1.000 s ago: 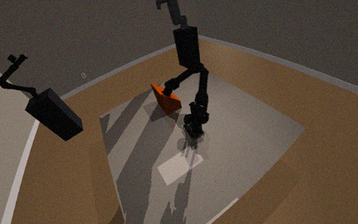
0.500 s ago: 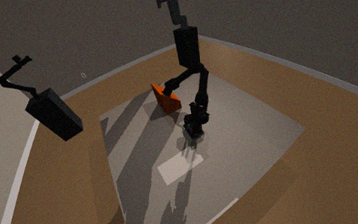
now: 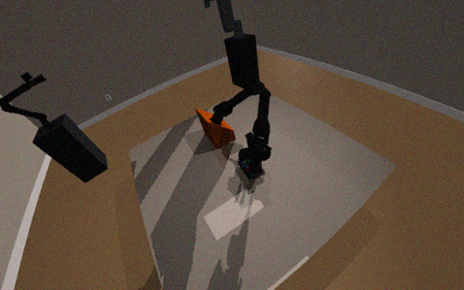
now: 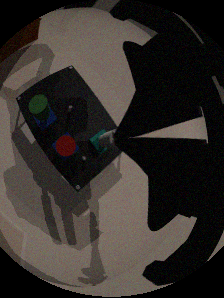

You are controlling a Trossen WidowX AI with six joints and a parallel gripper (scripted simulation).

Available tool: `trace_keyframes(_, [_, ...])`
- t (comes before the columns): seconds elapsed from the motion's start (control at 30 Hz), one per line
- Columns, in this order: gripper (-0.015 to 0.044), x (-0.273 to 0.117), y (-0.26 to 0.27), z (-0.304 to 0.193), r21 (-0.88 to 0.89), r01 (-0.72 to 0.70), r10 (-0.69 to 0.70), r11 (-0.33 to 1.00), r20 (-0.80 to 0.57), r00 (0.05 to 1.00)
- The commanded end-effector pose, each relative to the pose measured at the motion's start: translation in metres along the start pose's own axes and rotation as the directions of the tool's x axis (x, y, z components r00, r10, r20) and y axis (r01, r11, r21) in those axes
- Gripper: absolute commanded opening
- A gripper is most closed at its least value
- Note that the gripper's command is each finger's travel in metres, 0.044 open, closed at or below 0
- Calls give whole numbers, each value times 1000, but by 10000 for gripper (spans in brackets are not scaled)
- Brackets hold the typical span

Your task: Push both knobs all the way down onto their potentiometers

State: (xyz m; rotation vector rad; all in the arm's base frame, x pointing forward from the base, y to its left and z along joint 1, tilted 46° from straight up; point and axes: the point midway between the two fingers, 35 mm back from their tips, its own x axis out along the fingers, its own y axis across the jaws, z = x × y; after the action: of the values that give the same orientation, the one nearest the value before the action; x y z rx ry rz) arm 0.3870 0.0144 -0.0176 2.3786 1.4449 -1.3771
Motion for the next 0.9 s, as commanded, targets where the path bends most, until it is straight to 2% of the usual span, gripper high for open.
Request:
trace_keyframes(0.0, [0, 21, -2, -3, -35, 21, -20, 999, 14, 1000])
trace_keyframes(0.87, [0, 22, -2, -3, -35, 21, -20, 999, 13, 1000])
